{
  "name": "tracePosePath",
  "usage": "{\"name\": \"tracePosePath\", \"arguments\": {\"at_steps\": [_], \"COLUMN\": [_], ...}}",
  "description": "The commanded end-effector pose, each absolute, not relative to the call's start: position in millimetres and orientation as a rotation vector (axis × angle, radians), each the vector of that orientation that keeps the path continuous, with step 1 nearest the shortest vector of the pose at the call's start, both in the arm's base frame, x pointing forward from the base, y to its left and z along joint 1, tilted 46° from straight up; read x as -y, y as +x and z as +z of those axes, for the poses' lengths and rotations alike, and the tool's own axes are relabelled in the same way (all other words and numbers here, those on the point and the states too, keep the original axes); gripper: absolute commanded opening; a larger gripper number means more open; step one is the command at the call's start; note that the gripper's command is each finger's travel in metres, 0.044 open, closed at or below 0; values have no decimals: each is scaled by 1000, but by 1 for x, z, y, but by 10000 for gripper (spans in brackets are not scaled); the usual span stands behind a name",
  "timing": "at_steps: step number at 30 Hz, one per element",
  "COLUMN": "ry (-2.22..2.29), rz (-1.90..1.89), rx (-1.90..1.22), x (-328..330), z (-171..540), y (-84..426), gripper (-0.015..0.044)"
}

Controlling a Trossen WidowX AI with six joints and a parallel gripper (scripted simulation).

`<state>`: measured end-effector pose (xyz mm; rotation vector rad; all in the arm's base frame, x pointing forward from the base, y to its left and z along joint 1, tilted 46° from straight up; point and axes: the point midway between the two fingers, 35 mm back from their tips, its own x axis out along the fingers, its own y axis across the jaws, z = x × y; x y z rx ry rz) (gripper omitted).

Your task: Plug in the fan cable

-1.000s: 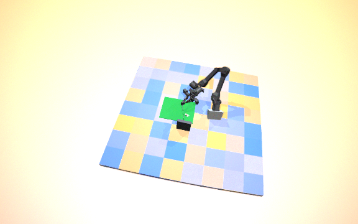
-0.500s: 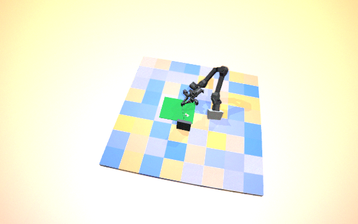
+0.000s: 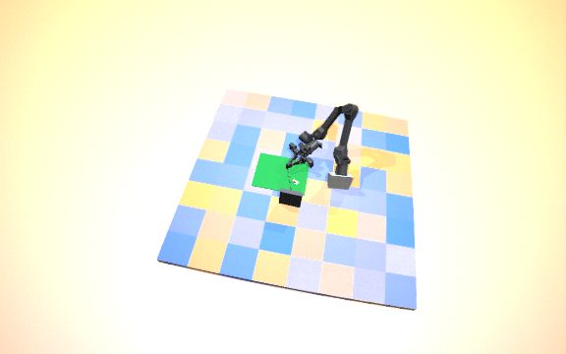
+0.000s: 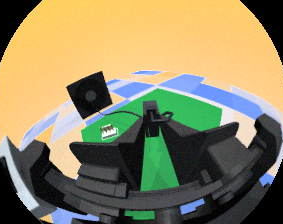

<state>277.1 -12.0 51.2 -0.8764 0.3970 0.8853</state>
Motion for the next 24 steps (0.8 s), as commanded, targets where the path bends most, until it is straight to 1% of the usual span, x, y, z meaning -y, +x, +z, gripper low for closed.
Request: {"name": "tracePosePath", "arguments": {"at_steps": [1,24], "ry": [-880,-880], "rz": [886,886], "rx": [-388,-389], "x": [14,28], "z": [51,37], "y": [279,282], "gripper": [0,0]}}
